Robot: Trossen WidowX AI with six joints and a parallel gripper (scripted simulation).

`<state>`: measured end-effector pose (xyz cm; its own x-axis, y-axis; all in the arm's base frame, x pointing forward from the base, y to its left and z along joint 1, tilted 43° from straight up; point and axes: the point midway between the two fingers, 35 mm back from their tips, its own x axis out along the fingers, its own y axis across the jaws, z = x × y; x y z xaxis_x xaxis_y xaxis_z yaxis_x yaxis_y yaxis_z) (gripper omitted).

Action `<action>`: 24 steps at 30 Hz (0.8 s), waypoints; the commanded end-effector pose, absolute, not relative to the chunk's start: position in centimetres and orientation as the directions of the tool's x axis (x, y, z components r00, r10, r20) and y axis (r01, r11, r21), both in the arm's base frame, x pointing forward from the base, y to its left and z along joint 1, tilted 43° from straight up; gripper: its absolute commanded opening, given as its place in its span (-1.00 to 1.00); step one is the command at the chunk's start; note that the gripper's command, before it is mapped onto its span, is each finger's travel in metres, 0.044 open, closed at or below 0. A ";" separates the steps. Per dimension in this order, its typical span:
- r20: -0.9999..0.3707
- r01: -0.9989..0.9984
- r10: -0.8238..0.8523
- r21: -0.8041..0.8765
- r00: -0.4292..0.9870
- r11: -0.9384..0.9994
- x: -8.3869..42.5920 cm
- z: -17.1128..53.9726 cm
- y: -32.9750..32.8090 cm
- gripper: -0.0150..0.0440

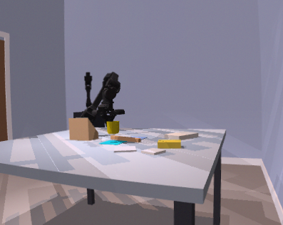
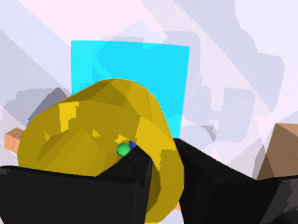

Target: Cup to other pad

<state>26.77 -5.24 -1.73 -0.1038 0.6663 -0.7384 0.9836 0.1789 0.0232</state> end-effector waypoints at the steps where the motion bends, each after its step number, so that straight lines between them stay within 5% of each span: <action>1: -0.739 0.983 0.665 0.019 -0.110 0.184 26.6 -2.3 -5.1 -0.49; 24: -0.738 0.983 0.666 0.020 -0.110 0.184 26.2 -4.8 -2.8 -0.49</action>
